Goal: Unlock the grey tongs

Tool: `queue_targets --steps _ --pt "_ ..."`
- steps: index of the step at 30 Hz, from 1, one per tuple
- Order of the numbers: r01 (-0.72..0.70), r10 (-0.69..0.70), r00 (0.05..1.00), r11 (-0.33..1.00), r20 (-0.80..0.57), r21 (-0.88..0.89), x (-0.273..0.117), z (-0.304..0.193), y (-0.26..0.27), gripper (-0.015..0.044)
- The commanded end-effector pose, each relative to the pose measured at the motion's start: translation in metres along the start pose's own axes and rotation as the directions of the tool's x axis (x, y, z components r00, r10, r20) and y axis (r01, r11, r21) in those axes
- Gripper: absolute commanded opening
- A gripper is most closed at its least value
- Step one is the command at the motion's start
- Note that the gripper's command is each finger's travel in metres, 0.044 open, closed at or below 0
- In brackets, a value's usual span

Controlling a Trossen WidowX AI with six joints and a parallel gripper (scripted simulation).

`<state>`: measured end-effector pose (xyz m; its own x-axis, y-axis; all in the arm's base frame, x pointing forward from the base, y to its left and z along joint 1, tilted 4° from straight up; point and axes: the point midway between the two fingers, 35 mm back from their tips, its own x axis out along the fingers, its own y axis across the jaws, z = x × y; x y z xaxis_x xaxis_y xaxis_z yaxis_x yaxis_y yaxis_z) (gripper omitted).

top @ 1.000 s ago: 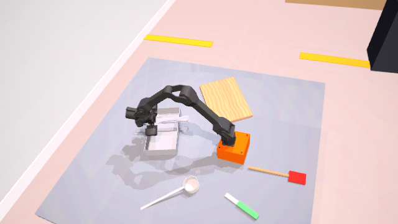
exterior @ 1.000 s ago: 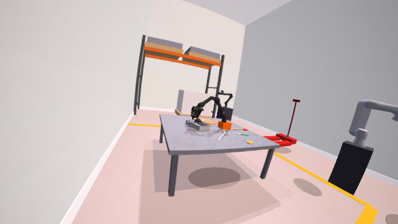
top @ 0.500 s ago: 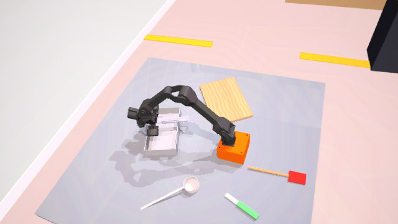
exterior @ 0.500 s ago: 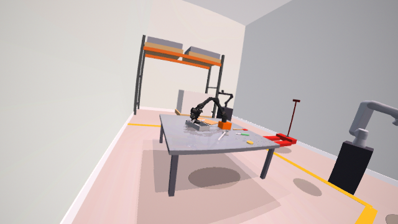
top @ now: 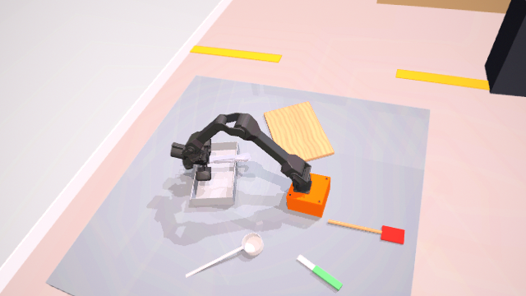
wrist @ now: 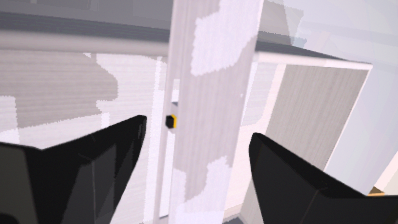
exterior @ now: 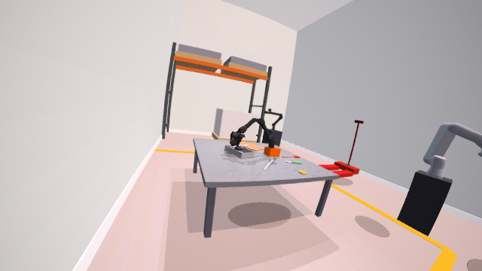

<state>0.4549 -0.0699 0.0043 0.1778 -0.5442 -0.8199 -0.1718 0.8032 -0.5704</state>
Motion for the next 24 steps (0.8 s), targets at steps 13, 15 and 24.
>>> queue_targets --steps 13,15,24 --pt "0.000 0.000 1.000 1.000 0.001 0.000 0.000 0.000 0.000 0.0049" --pt "0.000 0.000 1.000 1.000 0.001 0.000 0.000 0.000 0.000 0.0036" --pt "-0.001 0.001 1.000 1.000 -0.001 -0.003 -0.022 0.002 -0.013 -0.0150"
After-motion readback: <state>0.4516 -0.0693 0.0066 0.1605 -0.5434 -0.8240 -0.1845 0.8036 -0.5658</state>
